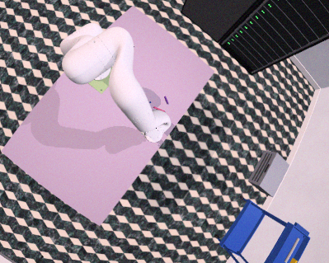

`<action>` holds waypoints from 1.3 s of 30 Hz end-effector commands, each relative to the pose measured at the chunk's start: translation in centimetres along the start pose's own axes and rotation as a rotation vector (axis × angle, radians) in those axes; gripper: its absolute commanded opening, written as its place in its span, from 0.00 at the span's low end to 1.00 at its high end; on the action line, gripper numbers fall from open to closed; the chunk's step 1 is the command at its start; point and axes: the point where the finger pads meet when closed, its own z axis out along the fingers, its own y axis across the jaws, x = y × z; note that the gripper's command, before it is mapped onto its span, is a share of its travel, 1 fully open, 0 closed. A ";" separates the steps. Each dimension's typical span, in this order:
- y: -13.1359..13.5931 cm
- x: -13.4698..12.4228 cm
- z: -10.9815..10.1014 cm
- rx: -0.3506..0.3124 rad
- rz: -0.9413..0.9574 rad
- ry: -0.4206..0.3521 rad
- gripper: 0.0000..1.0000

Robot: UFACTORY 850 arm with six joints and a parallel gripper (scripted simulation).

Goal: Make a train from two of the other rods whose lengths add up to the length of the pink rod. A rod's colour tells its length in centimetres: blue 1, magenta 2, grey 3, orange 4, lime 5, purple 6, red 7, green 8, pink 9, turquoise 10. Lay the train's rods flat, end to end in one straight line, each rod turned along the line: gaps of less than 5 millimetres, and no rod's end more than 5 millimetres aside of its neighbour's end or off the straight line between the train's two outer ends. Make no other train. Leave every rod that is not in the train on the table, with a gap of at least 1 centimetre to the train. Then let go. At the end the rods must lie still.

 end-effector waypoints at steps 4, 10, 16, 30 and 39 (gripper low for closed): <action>0.1 0.0 0.1 -0.001 0.006 -0.001 0.24; 0.1 0.0 0.3 -0.001 0.013 -0.002 0.24; 0.1 -0.1 1.1 -0.001 0.014 -0.002 0.24; 0.2 -0.1 3.3 -0.001 0.014 -0.002 0.24; 0.3 -0.1 4.4 -0.001 0.014 -0.002 0.24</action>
